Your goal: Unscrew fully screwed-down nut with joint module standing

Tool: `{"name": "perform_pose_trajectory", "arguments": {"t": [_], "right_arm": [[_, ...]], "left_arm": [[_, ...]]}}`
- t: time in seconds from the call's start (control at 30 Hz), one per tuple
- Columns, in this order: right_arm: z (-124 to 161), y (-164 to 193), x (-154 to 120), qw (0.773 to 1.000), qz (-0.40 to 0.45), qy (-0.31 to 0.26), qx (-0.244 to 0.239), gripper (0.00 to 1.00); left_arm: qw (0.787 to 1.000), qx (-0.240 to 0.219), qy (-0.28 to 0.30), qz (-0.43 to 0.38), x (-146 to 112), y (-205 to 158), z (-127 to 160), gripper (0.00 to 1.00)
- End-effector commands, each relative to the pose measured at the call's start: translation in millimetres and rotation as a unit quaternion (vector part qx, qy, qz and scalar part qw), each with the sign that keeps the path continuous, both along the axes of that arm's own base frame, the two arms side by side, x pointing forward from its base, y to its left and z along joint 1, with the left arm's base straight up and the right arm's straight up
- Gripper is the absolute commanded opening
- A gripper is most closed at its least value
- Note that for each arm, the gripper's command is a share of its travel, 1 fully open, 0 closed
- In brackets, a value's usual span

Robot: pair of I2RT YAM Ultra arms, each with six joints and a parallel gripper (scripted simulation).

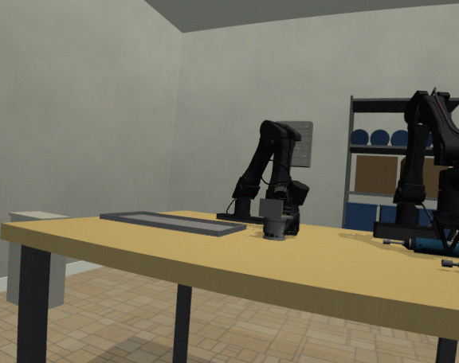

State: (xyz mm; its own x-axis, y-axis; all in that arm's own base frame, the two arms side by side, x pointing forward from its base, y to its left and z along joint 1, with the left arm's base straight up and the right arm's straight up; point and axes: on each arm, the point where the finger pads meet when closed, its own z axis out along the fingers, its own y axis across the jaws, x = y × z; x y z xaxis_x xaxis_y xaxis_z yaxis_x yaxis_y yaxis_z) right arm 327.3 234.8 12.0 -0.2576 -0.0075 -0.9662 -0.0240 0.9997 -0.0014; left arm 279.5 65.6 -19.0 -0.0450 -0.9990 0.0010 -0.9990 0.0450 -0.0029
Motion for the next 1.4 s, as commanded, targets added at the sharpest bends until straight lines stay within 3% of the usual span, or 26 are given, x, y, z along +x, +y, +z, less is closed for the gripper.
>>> {"name": "perform_pose_trajectory", "arguments": {"t": [0.0,1.37], "right_arm": [[-2.9,2.4,2.3,1.0,0.002,0.005,-0.001,0.59],[-2.9,2.4,2.3,1.0,0.002,0.005,-0.001,0.59]], "left_arm": [[1.0,-0.001,0.007,-0.01,-4.9,-3.4,-6.8,0.65],[1.0,0.003,0.01,-0.011,-7.7,-2.1,-7.0,0.65]]}}
